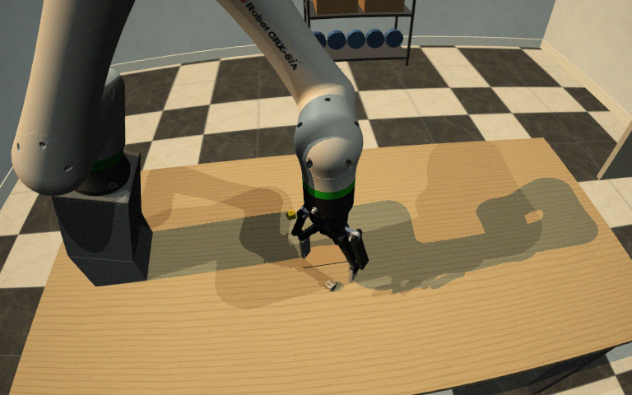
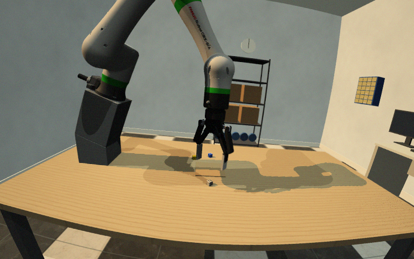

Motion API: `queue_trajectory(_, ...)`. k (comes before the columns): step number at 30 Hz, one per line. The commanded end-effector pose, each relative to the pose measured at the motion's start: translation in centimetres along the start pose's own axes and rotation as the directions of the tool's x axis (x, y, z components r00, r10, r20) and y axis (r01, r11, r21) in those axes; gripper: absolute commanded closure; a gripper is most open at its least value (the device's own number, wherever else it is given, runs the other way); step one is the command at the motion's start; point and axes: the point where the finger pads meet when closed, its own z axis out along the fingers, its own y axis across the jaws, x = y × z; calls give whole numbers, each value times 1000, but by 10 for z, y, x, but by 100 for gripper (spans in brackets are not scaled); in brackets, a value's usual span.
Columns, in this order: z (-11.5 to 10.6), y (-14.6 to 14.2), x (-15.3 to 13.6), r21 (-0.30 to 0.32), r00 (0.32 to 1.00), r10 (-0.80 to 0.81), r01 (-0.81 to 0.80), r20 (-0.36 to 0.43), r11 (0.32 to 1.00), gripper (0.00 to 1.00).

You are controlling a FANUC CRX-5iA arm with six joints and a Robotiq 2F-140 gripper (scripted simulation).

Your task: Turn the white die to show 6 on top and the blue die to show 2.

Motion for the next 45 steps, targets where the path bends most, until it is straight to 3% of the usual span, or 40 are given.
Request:
queue_trajectory(1,0,0,0,0,1000,0,0,0,1000,79)
queue_trajectory(45,4,0,0,-1,1000,-1,1,1,1000,79)
